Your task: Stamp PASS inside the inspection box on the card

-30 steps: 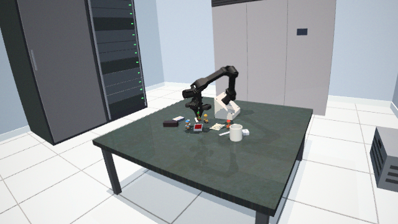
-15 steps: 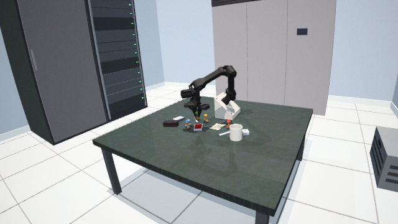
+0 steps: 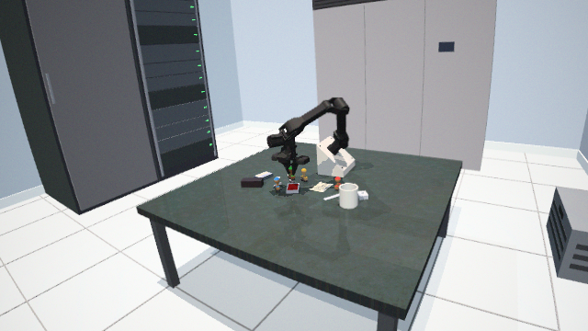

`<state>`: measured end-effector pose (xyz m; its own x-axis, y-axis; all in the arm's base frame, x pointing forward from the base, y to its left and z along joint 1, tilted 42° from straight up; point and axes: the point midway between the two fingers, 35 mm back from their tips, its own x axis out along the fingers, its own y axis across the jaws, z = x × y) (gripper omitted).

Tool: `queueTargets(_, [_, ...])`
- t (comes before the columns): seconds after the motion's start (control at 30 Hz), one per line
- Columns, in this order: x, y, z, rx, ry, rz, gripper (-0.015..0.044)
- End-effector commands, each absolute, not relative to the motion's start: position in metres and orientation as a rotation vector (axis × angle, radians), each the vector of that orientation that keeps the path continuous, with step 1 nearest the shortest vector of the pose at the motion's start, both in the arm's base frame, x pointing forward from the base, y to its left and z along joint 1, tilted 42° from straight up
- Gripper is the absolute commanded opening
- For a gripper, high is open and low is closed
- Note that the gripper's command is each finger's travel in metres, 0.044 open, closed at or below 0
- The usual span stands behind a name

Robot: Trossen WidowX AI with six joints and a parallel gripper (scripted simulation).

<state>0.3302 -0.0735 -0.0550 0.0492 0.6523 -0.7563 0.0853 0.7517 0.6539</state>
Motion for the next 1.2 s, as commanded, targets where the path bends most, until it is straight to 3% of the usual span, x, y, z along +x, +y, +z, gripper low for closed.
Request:
queueTargets(0.0, [0.329,-0.069,-0.058,0.643,1.487,0.479,0.0])
queueTargets(1.17, [0.329,-0.054,-0.076,0.645,1.486,0.481,0.0])
